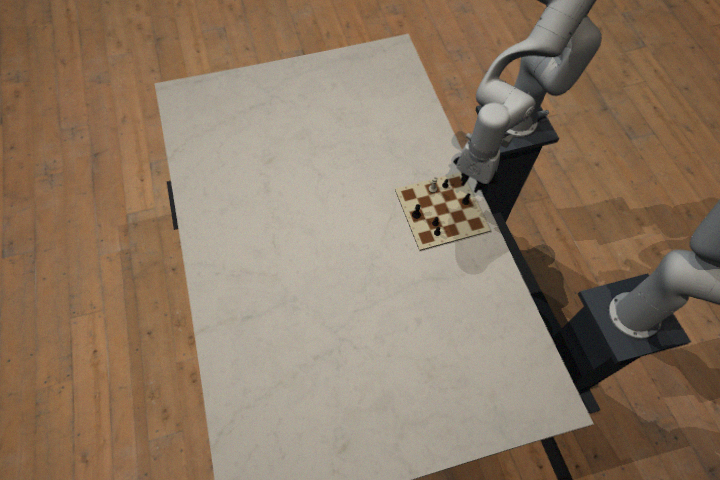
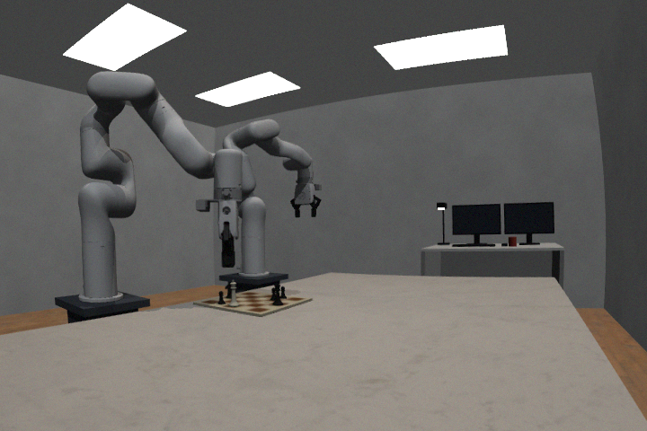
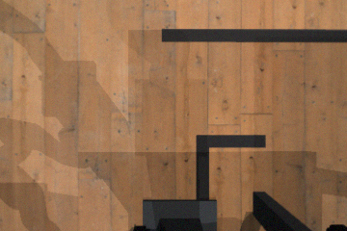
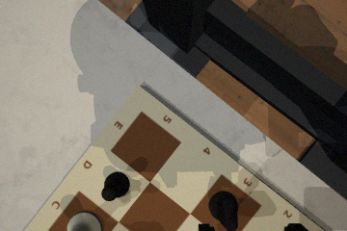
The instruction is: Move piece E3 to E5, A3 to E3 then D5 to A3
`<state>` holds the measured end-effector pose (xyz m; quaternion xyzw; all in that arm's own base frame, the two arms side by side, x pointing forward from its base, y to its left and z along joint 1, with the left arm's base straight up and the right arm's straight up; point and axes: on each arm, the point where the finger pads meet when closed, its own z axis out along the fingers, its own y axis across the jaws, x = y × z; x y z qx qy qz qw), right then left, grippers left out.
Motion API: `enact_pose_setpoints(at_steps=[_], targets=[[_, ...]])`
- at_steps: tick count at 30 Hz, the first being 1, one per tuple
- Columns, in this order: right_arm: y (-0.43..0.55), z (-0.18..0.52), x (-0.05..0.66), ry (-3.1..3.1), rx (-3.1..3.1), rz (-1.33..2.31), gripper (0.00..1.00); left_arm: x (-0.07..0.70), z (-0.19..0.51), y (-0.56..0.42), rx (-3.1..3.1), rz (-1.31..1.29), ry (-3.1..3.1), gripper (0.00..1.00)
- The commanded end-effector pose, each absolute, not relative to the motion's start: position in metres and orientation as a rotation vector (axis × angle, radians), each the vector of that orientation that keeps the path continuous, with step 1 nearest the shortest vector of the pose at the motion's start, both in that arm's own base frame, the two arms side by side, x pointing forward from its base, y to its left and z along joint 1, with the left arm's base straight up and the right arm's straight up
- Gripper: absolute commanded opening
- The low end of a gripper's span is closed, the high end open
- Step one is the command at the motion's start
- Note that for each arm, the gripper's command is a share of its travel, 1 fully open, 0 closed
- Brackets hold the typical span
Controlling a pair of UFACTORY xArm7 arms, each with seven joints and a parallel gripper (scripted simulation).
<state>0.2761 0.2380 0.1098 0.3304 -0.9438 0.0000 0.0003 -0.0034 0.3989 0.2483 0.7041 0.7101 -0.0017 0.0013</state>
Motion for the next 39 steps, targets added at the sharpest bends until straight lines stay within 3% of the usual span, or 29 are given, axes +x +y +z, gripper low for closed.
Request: enact_pose_setpoints(at_steps=[1, 39], targets=[[0.239, 0.102, 0.277, -2.968, 1.039, -0.001, 0.39, -0.003, 0.25, 0.4, 2.212, 0.0, 2.231, 1.0], [0.239, 0.073, 0.278, -2.968, 1.039, -0.001, 0.39, -0.003, 0.25, 0.4, 2.212, 0.0, 2.231, 1.0]])
